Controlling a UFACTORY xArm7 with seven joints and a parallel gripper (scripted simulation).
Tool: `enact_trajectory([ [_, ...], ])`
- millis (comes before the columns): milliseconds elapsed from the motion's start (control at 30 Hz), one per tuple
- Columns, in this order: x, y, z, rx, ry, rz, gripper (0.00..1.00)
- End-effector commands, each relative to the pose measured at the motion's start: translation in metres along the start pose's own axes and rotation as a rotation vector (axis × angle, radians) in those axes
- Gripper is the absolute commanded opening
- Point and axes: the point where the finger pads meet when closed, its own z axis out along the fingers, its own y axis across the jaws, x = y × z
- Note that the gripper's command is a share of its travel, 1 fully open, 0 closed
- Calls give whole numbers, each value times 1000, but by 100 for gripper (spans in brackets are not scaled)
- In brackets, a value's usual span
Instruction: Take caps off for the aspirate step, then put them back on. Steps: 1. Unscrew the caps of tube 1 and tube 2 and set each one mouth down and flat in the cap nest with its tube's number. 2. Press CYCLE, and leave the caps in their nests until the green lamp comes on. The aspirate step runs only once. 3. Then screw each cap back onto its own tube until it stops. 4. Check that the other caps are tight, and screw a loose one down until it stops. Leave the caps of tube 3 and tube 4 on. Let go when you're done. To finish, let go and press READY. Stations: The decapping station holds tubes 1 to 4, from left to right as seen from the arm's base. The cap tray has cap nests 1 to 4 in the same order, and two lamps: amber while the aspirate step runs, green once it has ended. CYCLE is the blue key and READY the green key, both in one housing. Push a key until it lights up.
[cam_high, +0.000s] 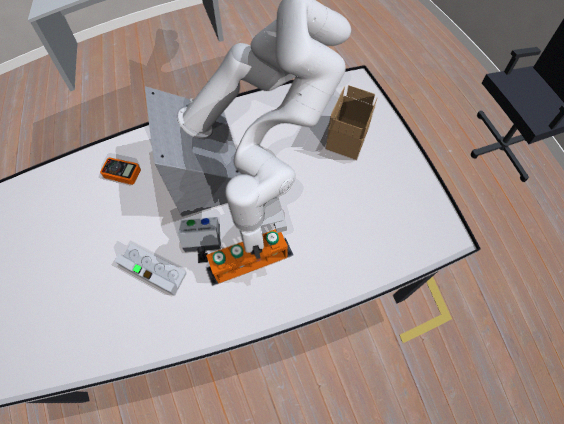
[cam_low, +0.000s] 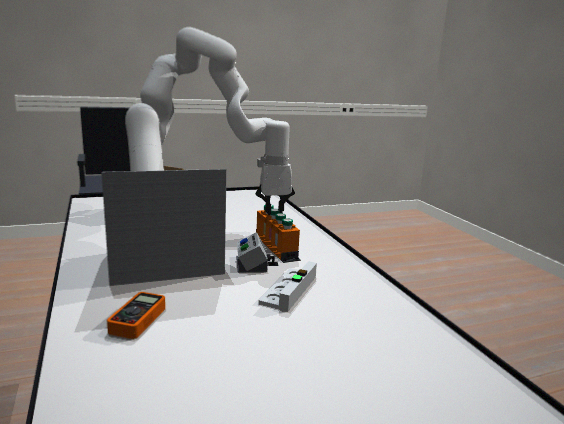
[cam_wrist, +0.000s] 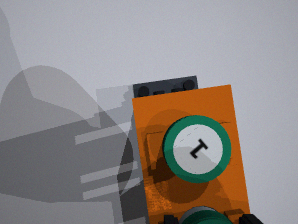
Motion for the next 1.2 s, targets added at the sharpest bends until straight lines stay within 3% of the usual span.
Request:
enact_trajectory([
  [0, -1, 2, -1, 11, -13, 229, 0],
  [200, -1, 2, -1, 9, -15, 529, 0],
  [533, -1, 2, -1, 9, -15, 650, 0],
  [567, -1, 2, -1, 9, -15, 650, 46],
  [967, -1, 2, -1, 9, -15, 650, 46],
  [1167, -1, 2, -1, 12, -13, 251, 46],
])
